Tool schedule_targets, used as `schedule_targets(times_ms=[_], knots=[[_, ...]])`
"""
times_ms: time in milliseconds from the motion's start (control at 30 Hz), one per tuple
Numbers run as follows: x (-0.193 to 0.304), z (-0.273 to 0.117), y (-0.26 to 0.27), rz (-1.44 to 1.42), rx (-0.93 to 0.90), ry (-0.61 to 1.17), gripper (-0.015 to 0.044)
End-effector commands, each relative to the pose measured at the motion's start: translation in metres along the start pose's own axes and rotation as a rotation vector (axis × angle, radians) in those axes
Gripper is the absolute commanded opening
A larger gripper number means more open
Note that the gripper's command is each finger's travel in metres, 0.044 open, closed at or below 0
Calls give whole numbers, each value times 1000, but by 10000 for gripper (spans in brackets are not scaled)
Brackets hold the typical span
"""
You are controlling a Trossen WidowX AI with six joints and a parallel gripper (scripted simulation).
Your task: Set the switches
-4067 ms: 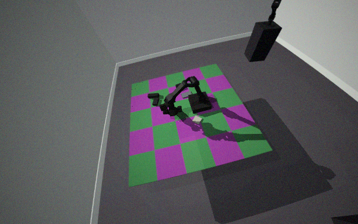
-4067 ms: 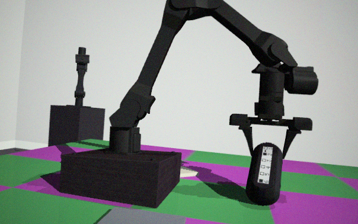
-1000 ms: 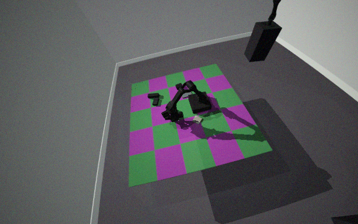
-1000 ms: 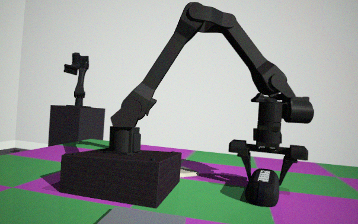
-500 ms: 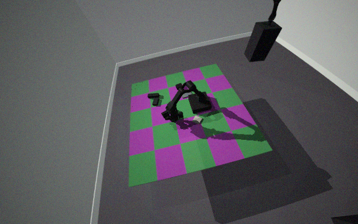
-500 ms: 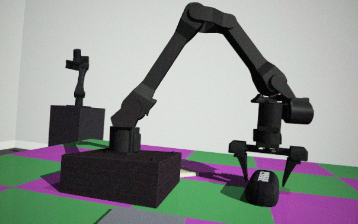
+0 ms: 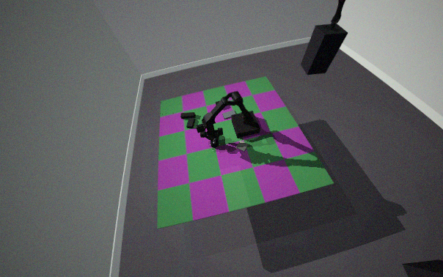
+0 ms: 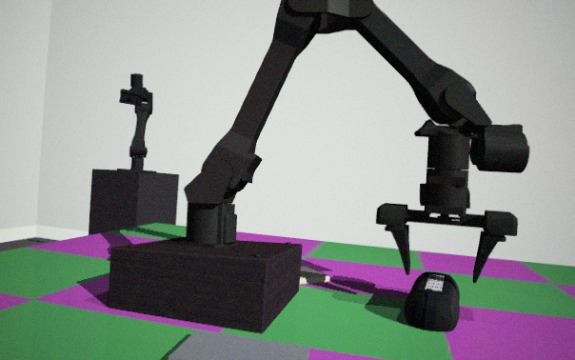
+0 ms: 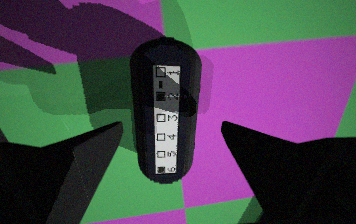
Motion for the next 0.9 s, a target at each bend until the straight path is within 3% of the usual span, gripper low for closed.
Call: schedule_targets(times_ms=[0, 433, 533, 867], knots=[[2, -3, 4, -21, -8, 5, 440], [2, -3, 4, -21, -8, 5, 440], [2, -4, 3, -80, -21, 10, 361], [0, -22, -13, -957, -246, -25, 99]])
Point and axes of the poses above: the point midway between the two fingers, 35 mm back from their tips, its own z axis out along the fingers, its own y axis across the jaws, x = y × z, the point moved 1 cm from there along -z, back along the fingers, and after that the axes turned 8 degrees about z, right-handed, at the moved point
